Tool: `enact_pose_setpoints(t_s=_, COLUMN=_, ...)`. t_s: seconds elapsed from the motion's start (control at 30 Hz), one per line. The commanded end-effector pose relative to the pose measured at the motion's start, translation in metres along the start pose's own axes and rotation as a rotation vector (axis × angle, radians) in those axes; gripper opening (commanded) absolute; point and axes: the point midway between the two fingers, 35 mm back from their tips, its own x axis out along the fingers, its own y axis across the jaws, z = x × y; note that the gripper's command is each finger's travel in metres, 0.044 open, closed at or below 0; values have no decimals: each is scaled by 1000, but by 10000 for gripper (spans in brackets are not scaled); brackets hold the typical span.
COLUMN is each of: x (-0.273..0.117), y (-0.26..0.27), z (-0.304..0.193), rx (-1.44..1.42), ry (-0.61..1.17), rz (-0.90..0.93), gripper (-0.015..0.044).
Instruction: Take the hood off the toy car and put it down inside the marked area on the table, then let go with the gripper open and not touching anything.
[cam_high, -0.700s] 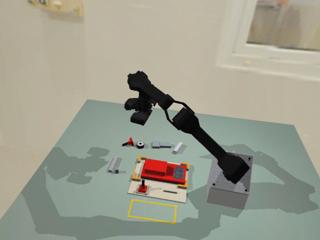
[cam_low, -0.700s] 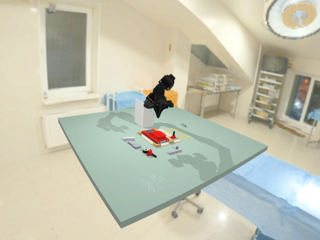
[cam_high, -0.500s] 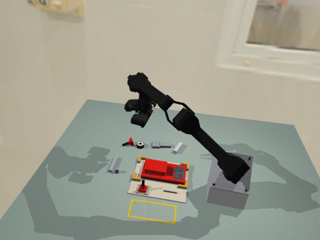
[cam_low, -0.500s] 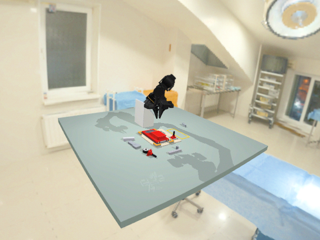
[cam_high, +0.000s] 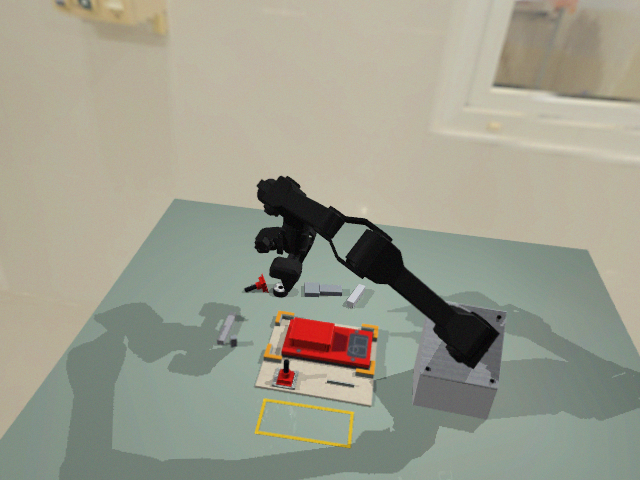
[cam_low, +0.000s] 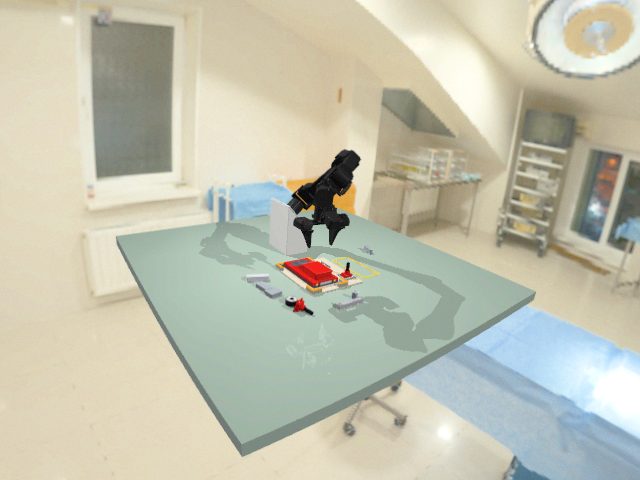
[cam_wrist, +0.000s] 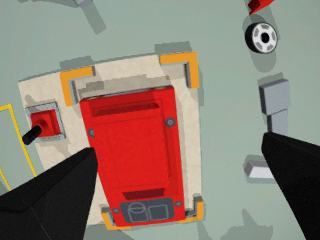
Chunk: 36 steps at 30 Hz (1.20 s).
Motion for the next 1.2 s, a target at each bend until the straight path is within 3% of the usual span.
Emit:
enact_pose_setpoints(t_s=0.0, x=15, y=12, z=-15, rx=-10, ry=6, rz=8, gripper=440)
enact_pose_setpoints(t_s=0.4, x=51, y=40, z=-61, rx=-53, ry=28, rz=21, gripper=440)
enact_pose_setpoints(t_s=1.17, x=62, y=40, z=-62, rx=-54, ry=28, rz=21, gripper=440)
